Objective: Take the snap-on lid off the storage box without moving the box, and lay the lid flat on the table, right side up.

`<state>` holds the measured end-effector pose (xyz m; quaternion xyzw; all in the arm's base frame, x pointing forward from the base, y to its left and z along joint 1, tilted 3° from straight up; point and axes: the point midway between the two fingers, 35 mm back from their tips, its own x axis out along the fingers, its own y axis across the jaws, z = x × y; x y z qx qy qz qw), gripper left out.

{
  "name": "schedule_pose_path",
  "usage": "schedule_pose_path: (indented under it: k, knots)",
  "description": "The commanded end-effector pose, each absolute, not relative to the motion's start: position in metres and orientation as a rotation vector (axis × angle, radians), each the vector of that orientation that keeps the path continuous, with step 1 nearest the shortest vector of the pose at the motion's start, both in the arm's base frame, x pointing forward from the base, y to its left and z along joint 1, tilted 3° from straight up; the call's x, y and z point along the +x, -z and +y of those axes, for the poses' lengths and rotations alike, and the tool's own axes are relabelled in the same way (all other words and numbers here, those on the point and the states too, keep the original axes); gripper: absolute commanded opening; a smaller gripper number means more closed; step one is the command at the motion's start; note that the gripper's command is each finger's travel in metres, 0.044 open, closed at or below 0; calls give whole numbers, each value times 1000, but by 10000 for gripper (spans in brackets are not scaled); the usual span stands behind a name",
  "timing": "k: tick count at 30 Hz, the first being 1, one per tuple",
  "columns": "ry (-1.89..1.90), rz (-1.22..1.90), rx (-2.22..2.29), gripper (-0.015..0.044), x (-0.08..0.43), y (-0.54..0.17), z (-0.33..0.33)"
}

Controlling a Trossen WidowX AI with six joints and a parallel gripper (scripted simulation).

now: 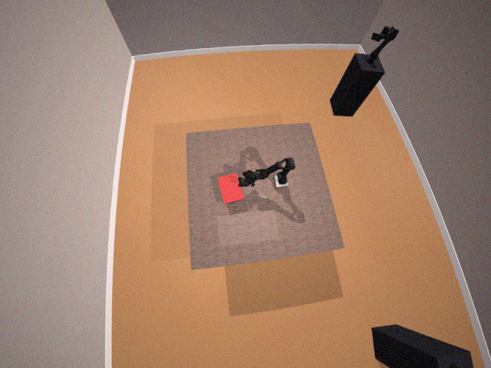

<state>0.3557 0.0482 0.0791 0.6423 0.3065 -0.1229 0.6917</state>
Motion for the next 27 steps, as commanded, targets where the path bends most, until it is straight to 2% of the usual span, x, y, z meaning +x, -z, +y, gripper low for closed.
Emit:
schedule_pose_path:
  k: [1,27]
  knots:
    - [270,681,1436,0,355,-82,48]
    - [270,681,1436,0,354,-88,48]
